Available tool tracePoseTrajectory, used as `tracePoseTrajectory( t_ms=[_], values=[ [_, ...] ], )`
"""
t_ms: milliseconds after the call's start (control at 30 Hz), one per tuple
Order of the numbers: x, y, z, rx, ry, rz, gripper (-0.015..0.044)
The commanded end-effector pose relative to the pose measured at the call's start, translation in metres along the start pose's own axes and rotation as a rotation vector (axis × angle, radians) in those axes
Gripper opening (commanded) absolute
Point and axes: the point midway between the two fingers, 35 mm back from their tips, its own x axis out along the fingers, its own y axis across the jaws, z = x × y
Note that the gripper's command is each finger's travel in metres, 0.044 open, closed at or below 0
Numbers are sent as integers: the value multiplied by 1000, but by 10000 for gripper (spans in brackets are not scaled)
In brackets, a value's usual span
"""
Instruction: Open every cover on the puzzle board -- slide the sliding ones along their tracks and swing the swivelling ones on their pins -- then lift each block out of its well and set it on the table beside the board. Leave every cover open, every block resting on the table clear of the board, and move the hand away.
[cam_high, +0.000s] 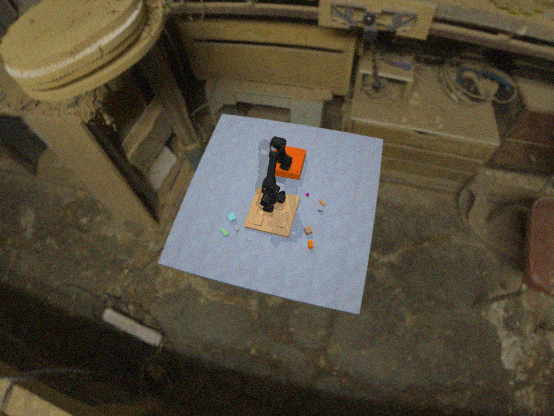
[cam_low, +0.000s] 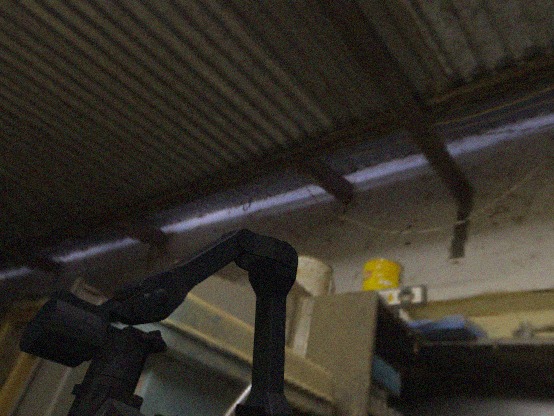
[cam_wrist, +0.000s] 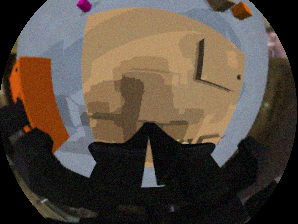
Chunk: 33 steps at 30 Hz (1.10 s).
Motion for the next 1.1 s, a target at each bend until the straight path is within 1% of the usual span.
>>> tracePoseTrajectory(
  t_ms=[0, 767, 1067],
  values=[
    [0, 0, 5, 0, -4, -2, 0],
    [0, 2, 28, 0, -6, -2, 0],
    [-10, 1, 29, 0, -6, -2, 0]
  ],
)
